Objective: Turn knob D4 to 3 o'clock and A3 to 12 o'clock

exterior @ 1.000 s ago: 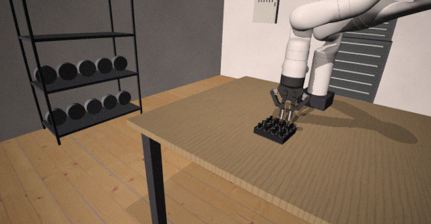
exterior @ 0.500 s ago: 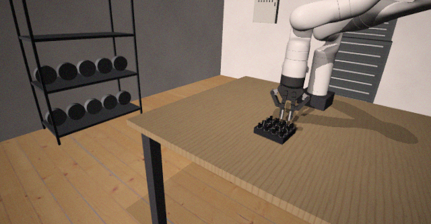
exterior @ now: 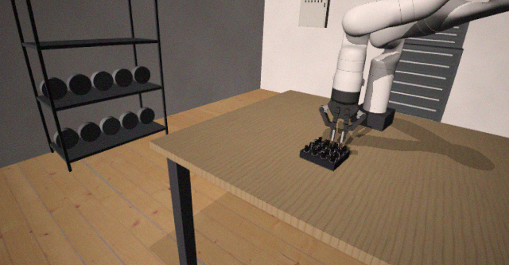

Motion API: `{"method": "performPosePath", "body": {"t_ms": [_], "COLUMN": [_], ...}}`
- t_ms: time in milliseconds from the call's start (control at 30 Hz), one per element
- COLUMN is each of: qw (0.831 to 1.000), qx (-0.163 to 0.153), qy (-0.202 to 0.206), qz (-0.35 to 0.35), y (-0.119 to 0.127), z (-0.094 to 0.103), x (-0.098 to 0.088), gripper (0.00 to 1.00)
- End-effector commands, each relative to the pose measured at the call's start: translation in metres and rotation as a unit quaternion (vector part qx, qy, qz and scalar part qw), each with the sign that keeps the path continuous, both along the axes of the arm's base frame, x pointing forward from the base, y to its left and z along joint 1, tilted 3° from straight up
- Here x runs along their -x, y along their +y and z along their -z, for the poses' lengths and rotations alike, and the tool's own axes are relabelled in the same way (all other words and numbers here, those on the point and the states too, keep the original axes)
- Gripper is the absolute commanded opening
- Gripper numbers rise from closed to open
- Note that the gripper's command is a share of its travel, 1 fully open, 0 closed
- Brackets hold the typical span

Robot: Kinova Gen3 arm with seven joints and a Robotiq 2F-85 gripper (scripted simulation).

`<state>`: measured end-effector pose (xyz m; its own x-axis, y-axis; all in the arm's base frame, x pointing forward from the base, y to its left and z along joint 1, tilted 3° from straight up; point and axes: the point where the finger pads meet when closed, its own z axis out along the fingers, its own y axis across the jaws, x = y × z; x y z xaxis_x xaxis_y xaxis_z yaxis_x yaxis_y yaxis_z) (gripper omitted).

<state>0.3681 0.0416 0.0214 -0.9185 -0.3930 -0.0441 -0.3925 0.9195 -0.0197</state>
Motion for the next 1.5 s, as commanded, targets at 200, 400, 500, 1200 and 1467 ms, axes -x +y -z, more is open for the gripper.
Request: {"method": "performPosePath", "body": {"t_ms": [200, 400, 500, 1200, 1467], "qw": [1.0, 1.0, 1.0, 1.0, 1.0], "qx": [-0.001, -0.001, -0.001, -0.001, -0.001], "qy": [-0.001, -0.001, -0.002, -0.002, -0.001], "qz": [0.003, 0.003, 0.004, -0.001, -0.001], "y": [0.002, 0.002, 0.002, 0.001, 0.0], "z": [0.001, 0.001, 0.001, 0.012, 0.015], "x": [-0.001, -0.001, -0.001, -0.001, -0.001], "gripper": [0.19, 0.19, 0.19, 0.19, 0.19]}}
